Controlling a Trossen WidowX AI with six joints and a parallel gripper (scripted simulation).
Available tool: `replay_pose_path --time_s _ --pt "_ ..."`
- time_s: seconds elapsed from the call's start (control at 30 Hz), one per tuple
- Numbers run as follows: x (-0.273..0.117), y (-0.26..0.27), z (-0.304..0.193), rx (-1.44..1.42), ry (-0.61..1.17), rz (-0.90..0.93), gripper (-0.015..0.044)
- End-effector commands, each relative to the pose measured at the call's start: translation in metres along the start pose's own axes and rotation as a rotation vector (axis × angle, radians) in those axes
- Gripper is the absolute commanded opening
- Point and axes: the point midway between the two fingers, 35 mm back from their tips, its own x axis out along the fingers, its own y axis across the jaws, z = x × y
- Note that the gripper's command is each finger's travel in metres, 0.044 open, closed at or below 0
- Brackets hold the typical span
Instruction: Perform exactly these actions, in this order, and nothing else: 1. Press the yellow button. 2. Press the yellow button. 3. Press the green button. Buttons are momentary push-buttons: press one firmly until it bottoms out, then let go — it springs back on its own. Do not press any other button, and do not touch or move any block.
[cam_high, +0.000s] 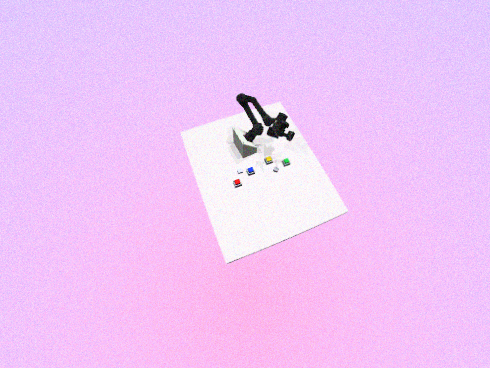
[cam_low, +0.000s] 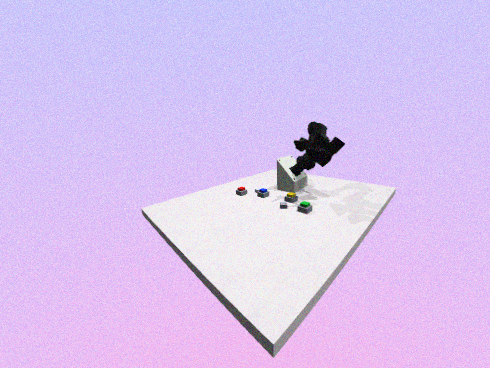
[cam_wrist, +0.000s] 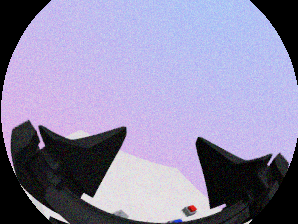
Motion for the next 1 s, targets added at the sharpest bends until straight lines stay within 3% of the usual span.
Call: replay_pose_path --time_s 0.0,0.2,0.43,0.57,0.73,0.97 --pt "0.001 0.001 -0.001 -0.020 0.005 0.004 0.0400" --pt "0.031 0.014 -0.055 -0.578 0.315 0.115 0.0400" --pt "0.023 -0.033 -0.136 -0.886 1.022 0.265 0.0400" --pt "-0.004 -0.053 -0.155 -0.782 1.396 0.358 0.0400" --pt "-0.038 -0.051 -0.148 -0.323 1.795 0.492 0.0400" --pt "-0.038 -0.036 -0.126 0.086 1.894 0.546 0.0400"
